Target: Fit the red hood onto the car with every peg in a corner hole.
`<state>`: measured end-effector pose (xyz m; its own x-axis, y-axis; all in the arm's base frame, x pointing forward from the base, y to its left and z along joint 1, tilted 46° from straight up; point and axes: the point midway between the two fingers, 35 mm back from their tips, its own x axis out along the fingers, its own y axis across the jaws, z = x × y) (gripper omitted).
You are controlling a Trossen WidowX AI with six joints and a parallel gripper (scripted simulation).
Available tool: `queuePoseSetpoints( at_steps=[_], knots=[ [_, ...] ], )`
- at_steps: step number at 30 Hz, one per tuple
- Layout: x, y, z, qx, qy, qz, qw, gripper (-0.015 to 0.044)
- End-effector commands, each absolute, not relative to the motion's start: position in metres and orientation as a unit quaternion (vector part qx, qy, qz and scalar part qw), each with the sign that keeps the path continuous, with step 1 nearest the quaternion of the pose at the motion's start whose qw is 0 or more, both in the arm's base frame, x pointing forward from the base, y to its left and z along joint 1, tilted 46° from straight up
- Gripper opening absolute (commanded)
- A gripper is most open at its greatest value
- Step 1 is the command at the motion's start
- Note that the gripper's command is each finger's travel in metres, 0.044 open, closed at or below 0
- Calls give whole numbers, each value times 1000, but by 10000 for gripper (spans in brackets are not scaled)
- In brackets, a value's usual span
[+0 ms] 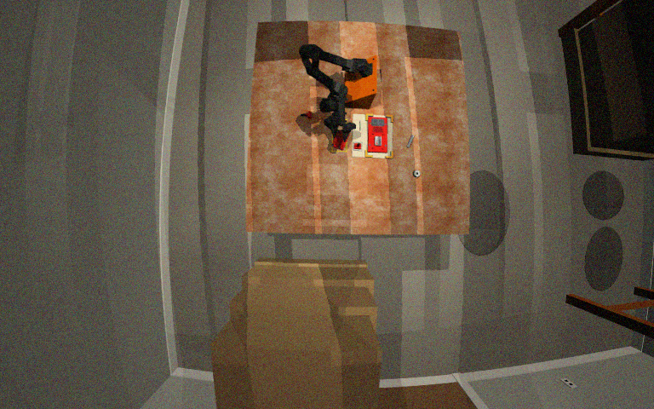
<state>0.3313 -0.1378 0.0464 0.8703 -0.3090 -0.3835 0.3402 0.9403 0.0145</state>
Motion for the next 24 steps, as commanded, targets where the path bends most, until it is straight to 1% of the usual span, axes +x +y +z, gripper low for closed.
queuePoseSetpoints(
  at_steps=[1, 12, 24],
  knots=[
    [332, -138, 47, 99, 180, -178, 962, 0],
    [332, -138, 47, 277, 144, -209, 927, 0],
    [332, -138, 47, 460, 98, -234, 851, 0]
  ],
)
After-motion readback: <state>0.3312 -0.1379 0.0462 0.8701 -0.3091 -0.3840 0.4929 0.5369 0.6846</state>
